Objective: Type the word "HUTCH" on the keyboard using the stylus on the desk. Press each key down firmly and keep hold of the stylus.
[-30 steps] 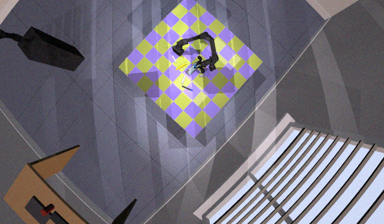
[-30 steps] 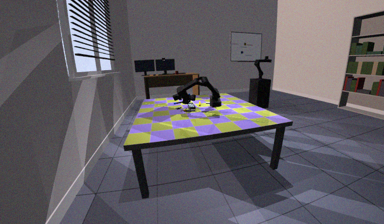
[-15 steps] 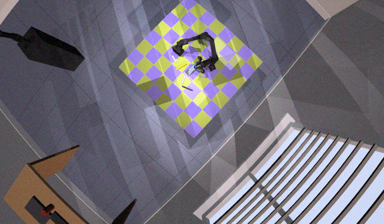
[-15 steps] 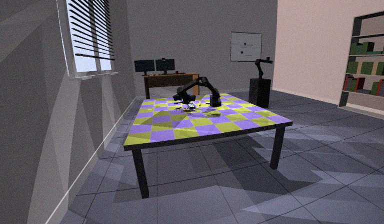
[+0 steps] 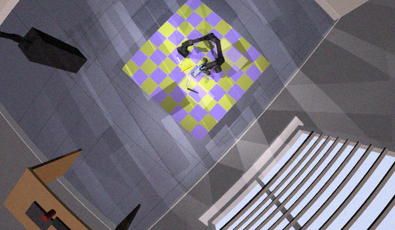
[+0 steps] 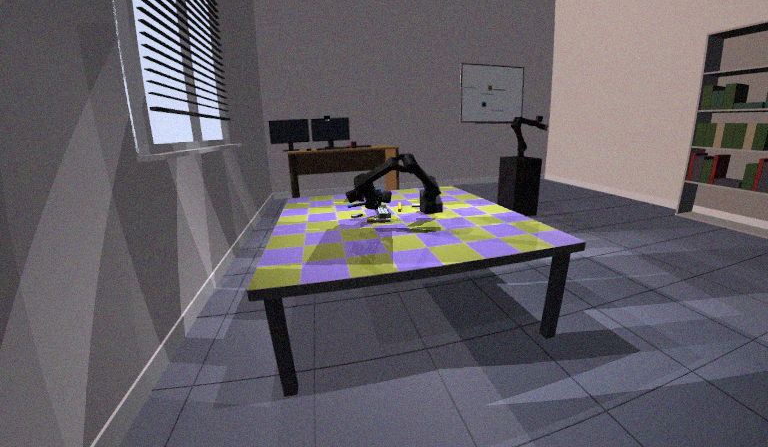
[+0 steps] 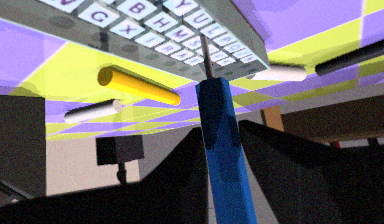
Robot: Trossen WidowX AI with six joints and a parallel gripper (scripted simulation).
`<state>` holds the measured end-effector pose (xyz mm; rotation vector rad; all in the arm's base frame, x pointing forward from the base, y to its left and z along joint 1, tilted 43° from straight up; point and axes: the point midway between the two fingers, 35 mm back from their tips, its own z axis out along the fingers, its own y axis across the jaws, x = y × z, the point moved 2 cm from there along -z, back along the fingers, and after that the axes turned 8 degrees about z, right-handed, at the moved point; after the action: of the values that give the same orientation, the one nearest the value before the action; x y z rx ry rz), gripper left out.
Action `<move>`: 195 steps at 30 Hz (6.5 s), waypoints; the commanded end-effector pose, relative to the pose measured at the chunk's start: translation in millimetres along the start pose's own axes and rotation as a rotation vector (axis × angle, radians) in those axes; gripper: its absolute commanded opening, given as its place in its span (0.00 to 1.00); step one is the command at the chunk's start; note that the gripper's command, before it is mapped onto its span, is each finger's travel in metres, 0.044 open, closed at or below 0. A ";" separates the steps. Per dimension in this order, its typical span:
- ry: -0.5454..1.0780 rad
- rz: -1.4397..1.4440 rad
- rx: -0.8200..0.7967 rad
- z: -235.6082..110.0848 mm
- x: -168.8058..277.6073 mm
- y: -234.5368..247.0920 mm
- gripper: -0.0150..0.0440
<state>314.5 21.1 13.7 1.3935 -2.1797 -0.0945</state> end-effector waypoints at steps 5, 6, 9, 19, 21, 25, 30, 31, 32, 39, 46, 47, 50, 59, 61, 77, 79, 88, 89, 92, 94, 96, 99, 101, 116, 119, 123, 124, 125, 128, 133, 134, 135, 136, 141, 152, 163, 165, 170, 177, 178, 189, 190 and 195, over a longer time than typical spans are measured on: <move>-0.005 0.004 -0.002 2.1 -4.1 0.7 0.39; -0.005 0.004 -0.002 2.4 -4.5 0.7 0.39; -0.005 0.004 -0.002 2.6 -4.9 0.8 0.39; -0.005 0.004 -0.002 4.6 -8.3 1.3 0.39; -0.005 0.004 -0.002 5.0 -9.0 1.4 0.39; -0.005 0.004 -0.002 5.8 -10.4 1.6 0.39; -0.005 0.004 -0.002 6.8 -12.1 1.8 0.39; -0.005 0.004 -0.002 7.0 -12.5 1.9 0.39; -0.005 0.004 -0.002 7.2 -12.8 1.9 0.39; -0.005 0.004 -0.002 6.4 -11.4 1.7 0.39; -0.005 0.004 -0.002 -3.0 4.1 -0.9 0.39; -0.005 0.004 -0.002 -6.3 9.8 -1.7 0.39; -0.004 0.005 -0.001 -12.6 21.2 -2.9 0.39; -0.023 -0.037 0.079 -22.4 19.0 9.2 0.33; -0.027 -0.055 0.109 -26.2 19.1 13.9 0.31; -0.056 -0.203 0.347 -49.9 22.0 52.4 0.25; -0.060 -0.221 0.376 -52.0 22.6 57.2 0.25; -0.067 -0.259 0.440 -55.9 24.0 67.5 0.25; -0.067 -0.259 0.440 -55.9 24.0 67.5 0.25; -0.067 -0.259 0.440 -55.9 24.0 67.5 0.25; -0.067 -0.259 0.440 -55.9 24.0 67.5 0.25; -0.067 -0.259 0.440 -55.4 23.0 67.7 0.25; -0.068 -0.260 0.441 -51.4 15.5 69.2 0.25; -0.068 -0.261 0.442 -49.4 11.9 70.0 0.25; -0.069 -0.261 0.441 -37.9 -8.0 72.4 0.39; -0.069 -0.261 0.441 -37.4 -9.1 72.5 0.39; -0.069 -0.261 0.441 -37.2 -9.6 72.4 0.39; -0.069 -0.261 0.441 -36.8 -10.2 72.5 0.39; -0.069 -0.261 0.441 -36.5 -10.7 72.6 0.39; -0.069 -0.261 0.441 -35.6 -12.2 72.8 0.39; -0.069 -0.261 0.441 -34.4 -14.4 73.1 0.39; -0.069 -0.261 0.441 -34.1 -14.8 73.2 0.39; -0.069 -0.261 0.441 -33.9 -15.3 73.2 0.39; -0.069 -0.261 0.441 -33.6 -15.7 73.3 0.39; -0.069 -0.261 0.441 -33.0 -16.7 73.4 0.39; -0.069 -0.262 0.441 -30.8 -20.6 74.0 0.39; -0.070 -0.262 0.441 -28.5 -24.4 74.6 0.39; -0.070 -0.262 0.441 -28.8 -23.9 74.5 0.39; -0.070 -0.262 0.441 -29.3 -23.0 74.4 0.39; -0.069 -0.261 0.441 -37.5 -9.9 72.0 0.39; -0.069 -0.261 0.441 -40.1 -5.4 71.3 0.39; -0.077 -0.252 0.443 -47.2 6.7 69.3 0.35; -0.077 -0.252 0.443 -47.2 6.7 69.3 0.34; -0.075 -0.253 0.443 -49.3 6.2 67.3 0.25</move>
<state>279.0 58.0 80.2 1.9348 -2.1583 0.2626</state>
